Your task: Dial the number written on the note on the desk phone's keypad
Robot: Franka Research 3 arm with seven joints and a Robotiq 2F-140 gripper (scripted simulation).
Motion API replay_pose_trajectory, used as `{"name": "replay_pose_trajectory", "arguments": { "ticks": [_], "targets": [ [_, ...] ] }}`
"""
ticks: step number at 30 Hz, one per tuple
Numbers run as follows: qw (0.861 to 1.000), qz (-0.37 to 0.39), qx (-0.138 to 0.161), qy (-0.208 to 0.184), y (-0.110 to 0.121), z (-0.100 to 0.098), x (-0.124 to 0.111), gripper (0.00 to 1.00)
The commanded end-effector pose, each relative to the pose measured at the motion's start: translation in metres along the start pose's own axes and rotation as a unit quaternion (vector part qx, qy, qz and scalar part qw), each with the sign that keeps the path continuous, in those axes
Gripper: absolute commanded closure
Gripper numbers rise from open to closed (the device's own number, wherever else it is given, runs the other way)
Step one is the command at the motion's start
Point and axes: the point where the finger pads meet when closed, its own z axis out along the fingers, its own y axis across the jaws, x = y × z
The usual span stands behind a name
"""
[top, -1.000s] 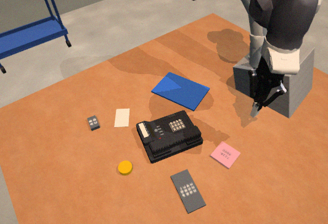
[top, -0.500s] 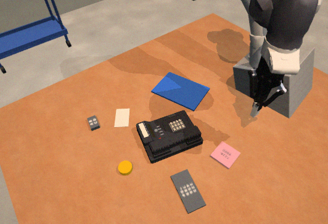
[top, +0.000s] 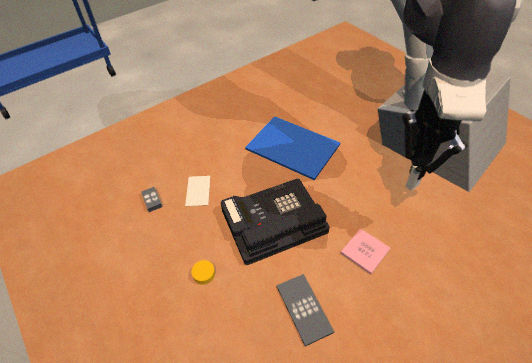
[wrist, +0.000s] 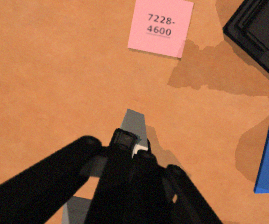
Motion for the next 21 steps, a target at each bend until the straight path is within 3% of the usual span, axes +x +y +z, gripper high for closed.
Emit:
{"name": "replay_pose_trajectory", "arguments": {
  "ticks": [1, 15, 21],
  "targets": [
    [1.0, 0.0, 0.001, 0.0, 0.001, 0.0, 0.001, 1.0],
    [1.0, 0.001, -0.001, 0.001, 0.001, 0.0, 0.014, 1.0],
    [1.0, 0.001, -0.001, 0.001, 0.001, -0.001, 0.038, 1.0]
  ]
}}
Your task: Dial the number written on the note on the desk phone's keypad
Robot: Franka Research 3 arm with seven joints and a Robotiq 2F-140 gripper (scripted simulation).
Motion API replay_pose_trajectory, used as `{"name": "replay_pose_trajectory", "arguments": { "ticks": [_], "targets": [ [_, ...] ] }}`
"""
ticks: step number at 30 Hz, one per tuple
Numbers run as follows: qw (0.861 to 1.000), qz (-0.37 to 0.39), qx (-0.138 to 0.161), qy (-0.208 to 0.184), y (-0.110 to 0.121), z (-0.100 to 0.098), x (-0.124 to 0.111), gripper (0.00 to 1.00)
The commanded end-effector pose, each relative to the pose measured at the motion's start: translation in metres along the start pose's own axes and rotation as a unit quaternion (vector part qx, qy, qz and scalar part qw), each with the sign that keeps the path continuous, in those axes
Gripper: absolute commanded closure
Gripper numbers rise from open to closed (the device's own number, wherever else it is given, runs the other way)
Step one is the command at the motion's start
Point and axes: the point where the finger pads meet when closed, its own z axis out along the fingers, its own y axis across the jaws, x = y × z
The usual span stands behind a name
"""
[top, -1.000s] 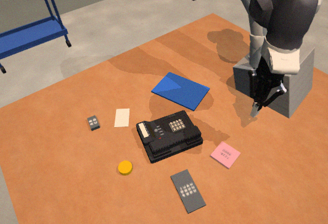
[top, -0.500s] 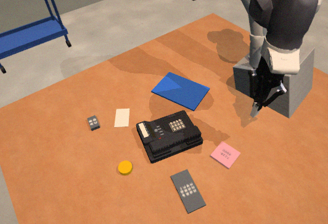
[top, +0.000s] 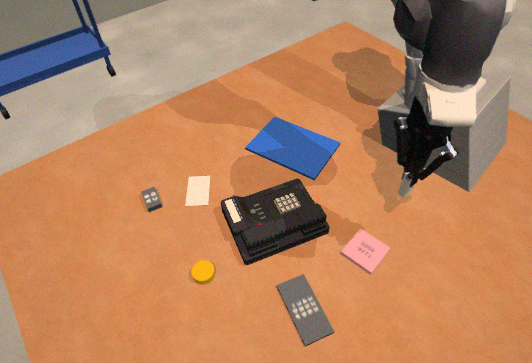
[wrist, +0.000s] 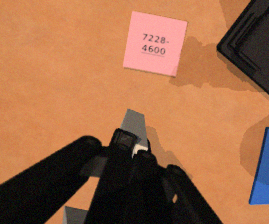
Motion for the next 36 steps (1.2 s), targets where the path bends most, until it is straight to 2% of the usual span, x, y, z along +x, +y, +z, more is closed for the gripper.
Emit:
{"name": "replay_pose_trajectory", "arguments": {
  "ticks": [1, 9, 11, 25, 36],
  "targets": [
    [1.0, -0.003, -0.005, -0.001, 0.003, 0.002, 0.015, 1.0],
    [1.0, -0.003, -0.005, -0.001, 0.004, 0.001, 0.062, 1.0],
    [1.0, -0.003, -0.005, -0.001, 0.004, 0.001, 0.062, 1.0],
    [1.0, -0.003, -0.005, -0.001, 0.004, 0.0, 0.141, 1.0],
    [1.0, -0.003, -0.005, -0.001, 0.004, 0.0, 0.168, 1.0]
  ]
}}
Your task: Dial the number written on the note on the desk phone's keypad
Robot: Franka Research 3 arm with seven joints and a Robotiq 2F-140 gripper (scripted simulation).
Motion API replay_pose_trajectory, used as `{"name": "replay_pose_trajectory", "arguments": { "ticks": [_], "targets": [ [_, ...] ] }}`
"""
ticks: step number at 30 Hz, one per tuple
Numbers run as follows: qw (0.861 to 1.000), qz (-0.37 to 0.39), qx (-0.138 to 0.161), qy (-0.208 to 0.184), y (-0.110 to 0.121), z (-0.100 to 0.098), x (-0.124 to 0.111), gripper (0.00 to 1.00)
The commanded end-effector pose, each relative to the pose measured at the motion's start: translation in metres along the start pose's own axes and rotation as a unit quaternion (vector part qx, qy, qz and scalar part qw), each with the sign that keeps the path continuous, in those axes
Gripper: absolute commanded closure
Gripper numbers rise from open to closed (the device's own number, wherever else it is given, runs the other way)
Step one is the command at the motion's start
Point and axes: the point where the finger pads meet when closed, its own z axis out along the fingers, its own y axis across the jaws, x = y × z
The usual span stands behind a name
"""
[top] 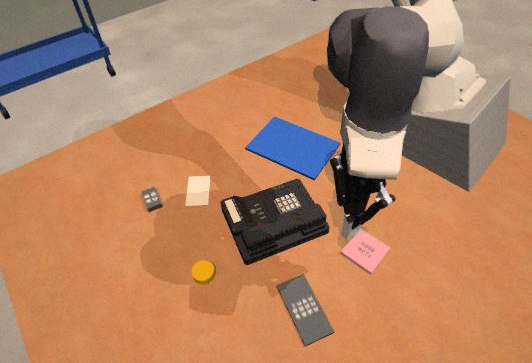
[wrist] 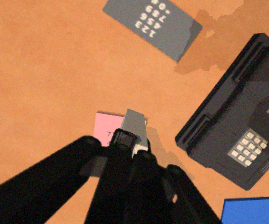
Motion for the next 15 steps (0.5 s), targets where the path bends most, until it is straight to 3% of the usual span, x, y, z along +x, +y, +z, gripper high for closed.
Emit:
{"name": "replay_pose_trajectory", "arguments": {
  "ticks": [1, 15],
  "targets": [
    [1.0, -0.013, -0.007, -0.004, 0.0047, 0.0022, 0.0055, 1.0],
    [1.0, -0.013, -0.007, -0.004, 0.0046, 0.0022, 0.0101, 1.0]
  ]
}}
